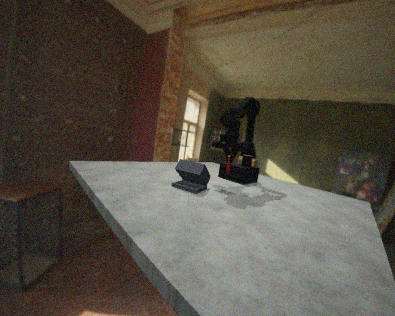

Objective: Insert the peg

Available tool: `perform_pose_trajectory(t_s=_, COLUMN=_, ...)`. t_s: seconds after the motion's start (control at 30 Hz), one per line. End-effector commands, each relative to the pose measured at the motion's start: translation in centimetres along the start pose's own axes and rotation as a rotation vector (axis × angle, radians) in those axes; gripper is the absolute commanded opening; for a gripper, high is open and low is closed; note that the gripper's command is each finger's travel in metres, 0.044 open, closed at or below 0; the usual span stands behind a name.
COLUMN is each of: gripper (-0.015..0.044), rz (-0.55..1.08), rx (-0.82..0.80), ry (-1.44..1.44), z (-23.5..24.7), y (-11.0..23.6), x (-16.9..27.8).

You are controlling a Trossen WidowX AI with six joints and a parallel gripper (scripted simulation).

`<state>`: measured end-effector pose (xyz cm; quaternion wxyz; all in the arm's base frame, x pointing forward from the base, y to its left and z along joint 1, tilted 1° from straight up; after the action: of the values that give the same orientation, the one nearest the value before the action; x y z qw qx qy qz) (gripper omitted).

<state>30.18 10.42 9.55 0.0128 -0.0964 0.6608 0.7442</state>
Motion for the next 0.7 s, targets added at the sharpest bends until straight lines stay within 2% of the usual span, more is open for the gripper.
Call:
perform_pose_trajectory(t_s=0.0, gripper=0.0000, rz=-0.017, rx=-0.013, ry=0.007, z=-0.5, y=0.1, x=-0.2)
perform_pose_trajectory(t_s=0.67, gripper=0.0000, rz=-0.107, rx=-0.051, ry=0.029, z=-2.8, y=1.2, x=-1.2)
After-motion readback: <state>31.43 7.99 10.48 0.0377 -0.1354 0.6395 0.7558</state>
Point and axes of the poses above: the point midway between the two fingers, 35 mm back from their tips, its own y axis back along the fingers, its own z axis across the jaws, x = y × z, the point moved 2 cm from there along y, back along the fingers, and after that the axes turned 9 degrees about -y, right-handed, at the moved point
